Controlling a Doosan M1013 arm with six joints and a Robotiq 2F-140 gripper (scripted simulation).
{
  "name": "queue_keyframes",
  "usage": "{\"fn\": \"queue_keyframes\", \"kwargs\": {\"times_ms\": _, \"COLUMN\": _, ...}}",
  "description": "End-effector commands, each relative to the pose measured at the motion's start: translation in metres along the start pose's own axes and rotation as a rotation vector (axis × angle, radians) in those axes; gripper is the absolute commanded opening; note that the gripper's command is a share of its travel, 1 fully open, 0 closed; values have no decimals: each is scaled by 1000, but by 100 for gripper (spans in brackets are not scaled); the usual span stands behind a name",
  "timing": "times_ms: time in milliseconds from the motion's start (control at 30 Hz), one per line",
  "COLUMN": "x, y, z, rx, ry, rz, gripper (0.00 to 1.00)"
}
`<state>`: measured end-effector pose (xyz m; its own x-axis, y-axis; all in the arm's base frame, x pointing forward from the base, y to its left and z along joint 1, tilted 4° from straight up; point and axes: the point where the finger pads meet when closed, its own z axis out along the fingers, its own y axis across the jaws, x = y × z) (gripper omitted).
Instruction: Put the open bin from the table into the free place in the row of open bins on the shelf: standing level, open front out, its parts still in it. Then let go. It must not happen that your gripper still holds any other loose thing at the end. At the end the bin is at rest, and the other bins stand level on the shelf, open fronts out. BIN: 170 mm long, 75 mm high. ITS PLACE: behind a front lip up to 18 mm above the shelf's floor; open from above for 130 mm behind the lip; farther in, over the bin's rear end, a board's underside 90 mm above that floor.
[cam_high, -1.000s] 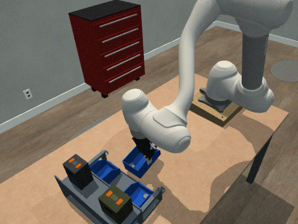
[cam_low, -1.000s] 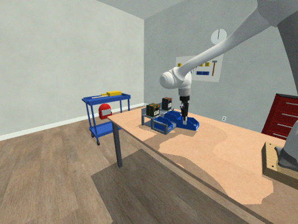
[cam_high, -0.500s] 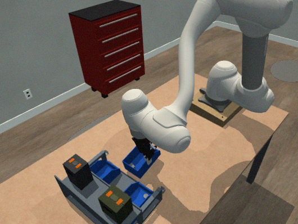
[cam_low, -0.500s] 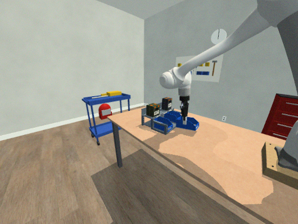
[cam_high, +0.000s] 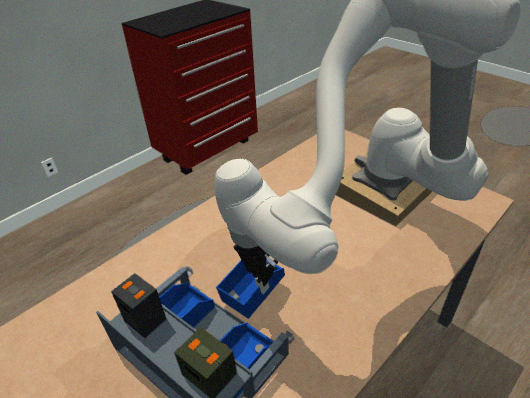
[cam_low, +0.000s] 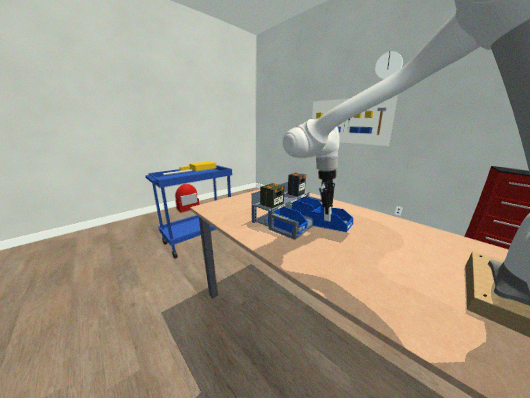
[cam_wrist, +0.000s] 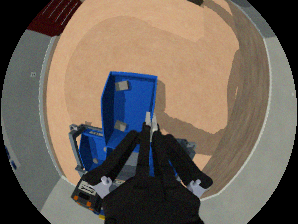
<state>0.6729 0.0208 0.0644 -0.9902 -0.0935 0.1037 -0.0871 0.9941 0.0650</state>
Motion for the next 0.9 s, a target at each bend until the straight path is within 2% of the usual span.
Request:
{"fn": "queue_keyframes", "kwargs": {"times_ms": 0, "x": -2, "y": 0, "z": 0, "rx": 0, "ry": 0, "rz": 0, "gripper": 0}}
{"fn": "queue_keyframes", "kwargs": {"times_ms": 867, "x": -20, "y": 0, "z": -3, "rx": 0, "ry": 0, "rz": 0, "gripper": 0}}
